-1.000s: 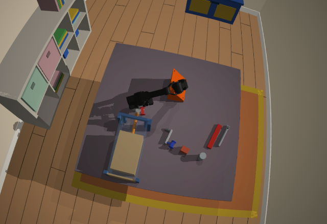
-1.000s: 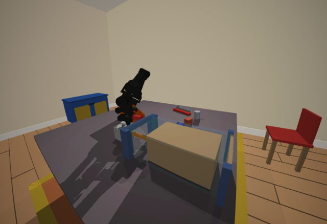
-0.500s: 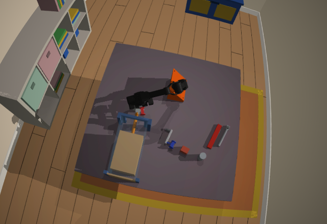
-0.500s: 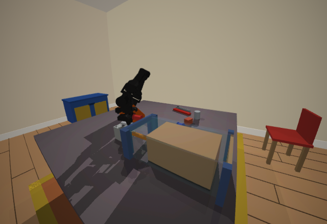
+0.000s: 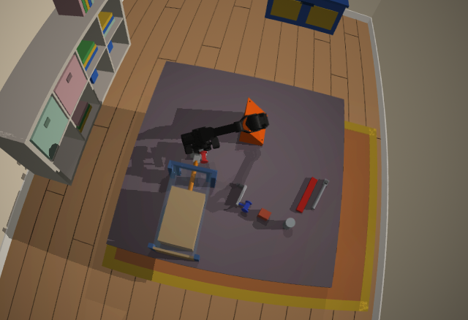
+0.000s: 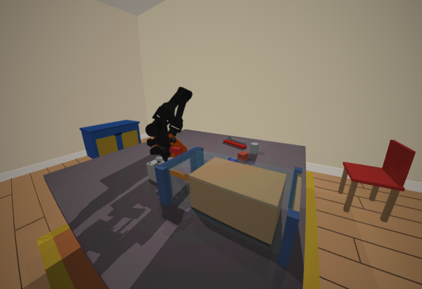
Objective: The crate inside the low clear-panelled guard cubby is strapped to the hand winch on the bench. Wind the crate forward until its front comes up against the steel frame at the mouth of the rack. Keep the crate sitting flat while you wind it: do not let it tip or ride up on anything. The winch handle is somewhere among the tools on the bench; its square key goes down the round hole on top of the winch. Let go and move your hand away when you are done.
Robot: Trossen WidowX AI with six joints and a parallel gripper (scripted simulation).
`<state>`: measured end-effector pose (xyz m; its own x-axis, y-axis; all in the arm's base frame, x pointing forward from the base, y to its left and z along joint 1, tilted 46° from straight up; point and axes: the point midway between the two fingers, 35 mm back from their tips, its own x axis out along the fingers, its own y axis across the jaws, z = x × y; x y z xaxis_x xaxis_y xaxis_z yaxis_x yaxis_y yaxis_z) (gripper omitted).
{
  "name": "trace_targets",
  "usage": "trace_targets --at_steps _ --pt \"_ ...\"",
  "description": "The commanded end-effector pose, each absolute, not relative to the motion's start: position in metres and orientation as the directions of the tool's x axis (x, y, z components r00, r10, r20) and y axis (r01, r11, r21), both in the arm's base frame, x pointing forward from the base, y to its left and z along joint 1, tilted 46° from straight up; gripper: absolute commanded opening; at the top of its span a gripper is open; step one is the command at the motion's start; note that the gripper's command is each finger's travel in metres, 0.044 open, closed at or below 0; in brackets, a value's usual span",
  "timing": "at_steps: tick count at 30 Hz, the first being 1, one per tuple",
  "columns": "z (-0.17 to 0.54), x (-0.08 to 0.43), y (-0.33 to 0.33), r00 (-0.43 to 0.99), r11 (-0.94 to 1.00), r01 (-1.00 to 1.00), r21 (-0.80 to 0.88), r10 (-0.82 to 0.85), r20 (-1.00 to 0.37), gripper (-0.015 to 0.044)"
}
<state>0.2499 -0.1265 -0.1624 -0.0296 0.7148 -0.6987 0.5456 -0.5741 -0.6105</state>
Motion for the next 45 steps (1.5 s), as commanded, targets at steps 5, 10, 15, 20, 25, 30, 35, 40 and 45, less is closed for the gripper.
trace_targets --at_steps 5,10,15,20,25,30,35,40,45 --pt "-0.162 0.249 -0.128 -0.023 -0.574 0.547 -0.609 0.717 -0.697 0.0000" --pt "-0.161 0.249 -0.128 -0.023 -0.574 0.548 -0.609 0.717 -0.697 0.0000" --pt "-0.163 0.249 -0.126 -0.020 -0.575 0.547 -0.608 0.718 -0.696 0.0000" --pt "-0.164 0.249 -0.127 -0.019 -0.583 0.532 -0.614 0.717 -0.697 0.0000" --pt "-0.166 0.250 -0.127 -0.018 -0.609 0.480 -0.632 0.713 -0.701 0.0000" --pt "-0.169 0.251 -0.129 -0.016 -0.637 0.414 -0.650 0.709 -0.705 0.0000" --pt "-0.169 0.251 -0.129 -0.016 -0.643 0.399 -0.654 0.708 -0.706 0.0000" --pt "-0.171 0.252 -0.131 -0.015 -0.665 0.336 -0.667 0.704 -0.710 0.0000" --pt "-0.173 0.253 -0.133 -0.014 -0.682 0.282 -0.675 0.700 -0.714 0.0000"
